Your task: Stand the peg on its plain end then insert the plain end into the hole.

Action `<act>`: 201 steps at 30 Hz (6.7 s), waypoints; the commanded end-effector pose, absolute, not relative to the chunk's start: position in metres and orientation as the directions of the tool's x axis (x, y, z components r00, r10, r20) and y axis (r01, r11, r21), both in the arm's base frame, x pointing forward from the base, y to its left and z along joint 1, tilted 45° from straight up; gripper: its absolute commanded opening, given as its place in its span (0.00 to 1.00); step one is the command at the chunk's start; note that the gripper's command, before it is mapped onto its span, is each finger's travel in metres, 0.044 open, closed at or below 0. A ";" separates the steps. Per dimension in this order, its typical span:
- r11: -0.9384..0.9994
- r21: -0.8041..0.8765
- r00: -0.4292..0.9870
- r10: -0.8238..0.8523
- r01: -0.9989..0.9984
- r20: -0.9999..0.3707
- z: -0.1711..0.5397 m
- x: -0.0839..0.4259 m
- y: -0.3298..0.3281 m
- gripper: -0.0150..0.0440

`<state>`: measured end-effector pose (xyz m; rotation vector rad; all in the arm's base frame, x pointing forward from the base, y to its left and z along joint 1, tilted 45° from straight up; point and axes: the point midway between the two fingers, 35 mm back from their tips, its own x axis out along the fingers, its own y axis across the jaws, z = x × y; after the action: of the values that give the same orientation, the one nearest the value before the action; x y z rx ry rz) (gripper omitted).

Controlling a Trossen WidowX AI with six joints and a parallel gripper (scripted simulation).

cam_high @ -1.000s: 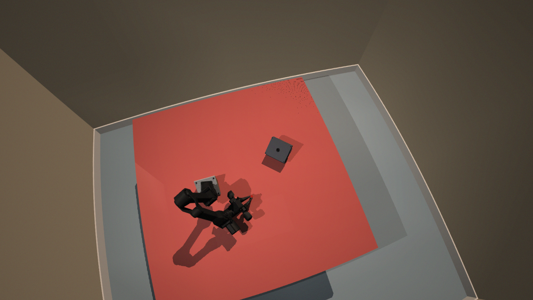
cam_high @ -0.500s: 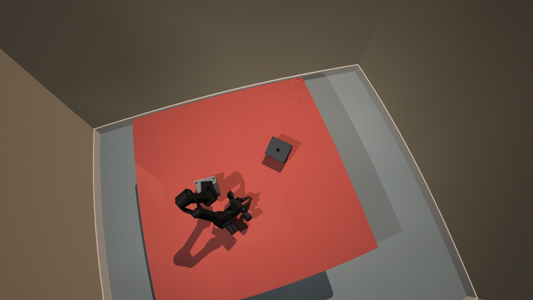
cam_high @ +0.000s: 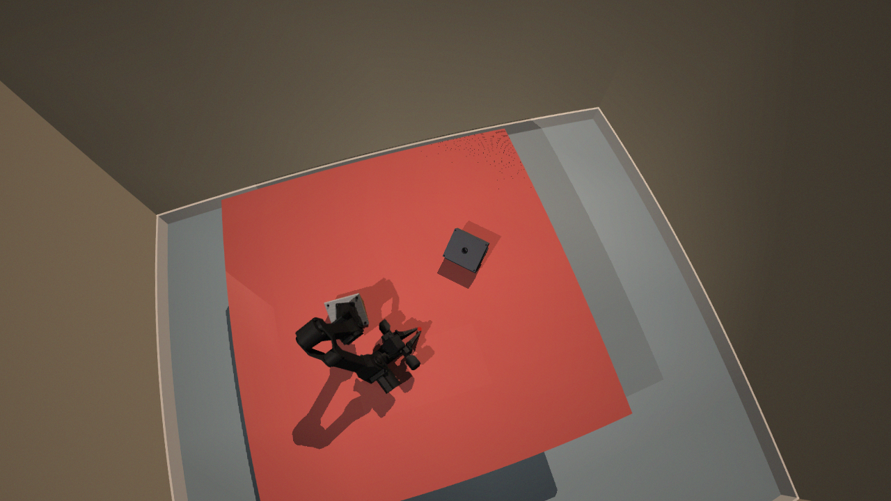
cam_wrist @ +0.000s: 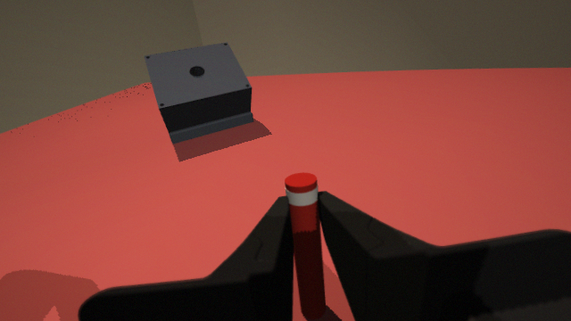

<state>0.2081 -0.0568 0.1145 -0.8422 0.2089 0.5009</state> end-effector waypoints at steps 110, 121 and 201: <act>0.476 -0.644 0.798 0.423 -0.599 -0.429 0.148 0.212 -0.019 1.00; 0.554 -0.666 0.860 0.407 -0.500 -0.308 0.227 0.179 0.049 1.00; 0.593 -0.669 0.152 -0.687 -0.448 -0.710 0.153 0.220 -0.001 1.00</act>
<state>0.2187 0.0053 0.1576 -1.0304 1.4917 -0.2006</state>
